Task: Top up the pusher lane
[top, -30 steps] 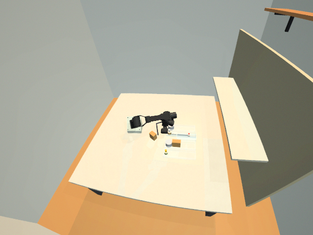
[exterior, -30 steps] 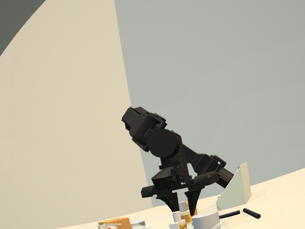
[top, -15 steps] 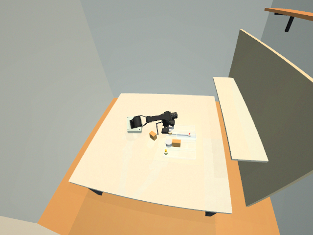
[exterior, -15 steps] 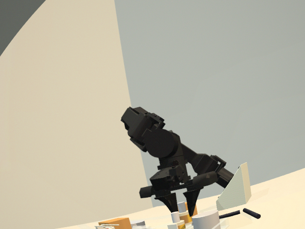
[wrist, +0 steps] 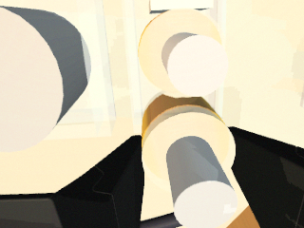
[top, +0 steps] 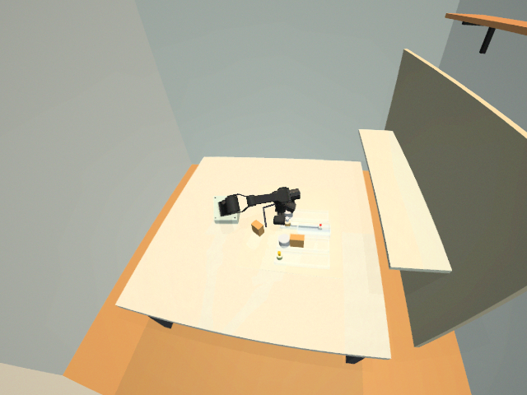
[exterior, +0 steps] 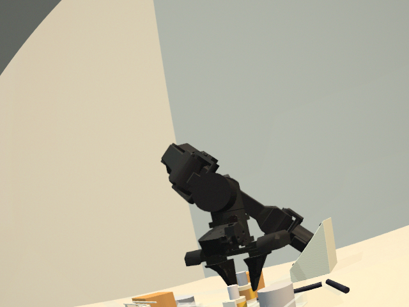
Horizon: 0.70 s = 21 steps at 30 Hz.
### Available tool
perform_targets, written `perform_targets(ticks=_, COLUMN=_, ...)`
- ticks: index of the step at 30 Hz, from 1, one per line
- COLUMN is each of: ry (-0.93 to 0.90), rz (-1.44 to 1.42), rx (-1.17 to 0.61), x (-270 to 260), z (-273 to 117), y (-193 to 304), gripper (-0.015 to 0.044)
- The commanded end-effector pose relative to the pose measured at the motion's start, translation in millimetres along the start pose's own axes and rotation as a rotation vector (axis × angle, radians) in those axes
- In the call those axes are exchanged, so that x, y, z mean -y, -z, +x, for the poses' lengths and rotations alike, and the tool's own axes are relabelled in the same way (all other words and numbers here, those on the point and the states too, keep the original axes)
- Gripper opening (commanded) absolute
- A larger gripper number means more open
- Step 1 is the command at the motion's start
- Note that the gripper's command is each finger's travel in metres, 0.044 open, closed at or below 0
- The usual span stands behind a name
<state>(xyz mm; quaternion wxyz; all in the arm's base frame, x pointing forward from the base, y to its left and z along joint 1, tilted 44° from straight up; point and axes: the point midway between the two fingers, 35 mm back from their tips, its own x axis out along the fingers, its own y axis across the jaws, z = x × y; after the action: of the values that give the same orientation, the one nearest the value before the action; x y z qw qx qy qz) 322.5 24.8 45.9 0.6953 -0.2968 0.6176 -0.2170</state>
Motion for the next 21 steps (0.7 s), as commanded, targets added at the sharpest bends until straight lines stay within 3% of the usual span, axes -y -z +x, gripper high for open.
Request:
perform_targets(ticks=1, ry=0.001, rz=0.019, rx=0.024, x=2.8, z=-3.0, y=-10.8, gripper=0.0)
perform_targets(ticks=21, ry=0.001, rz=0.019, rx=0.025, x=3.9, z=-5.1, y=-19.9, gripper=0.0)
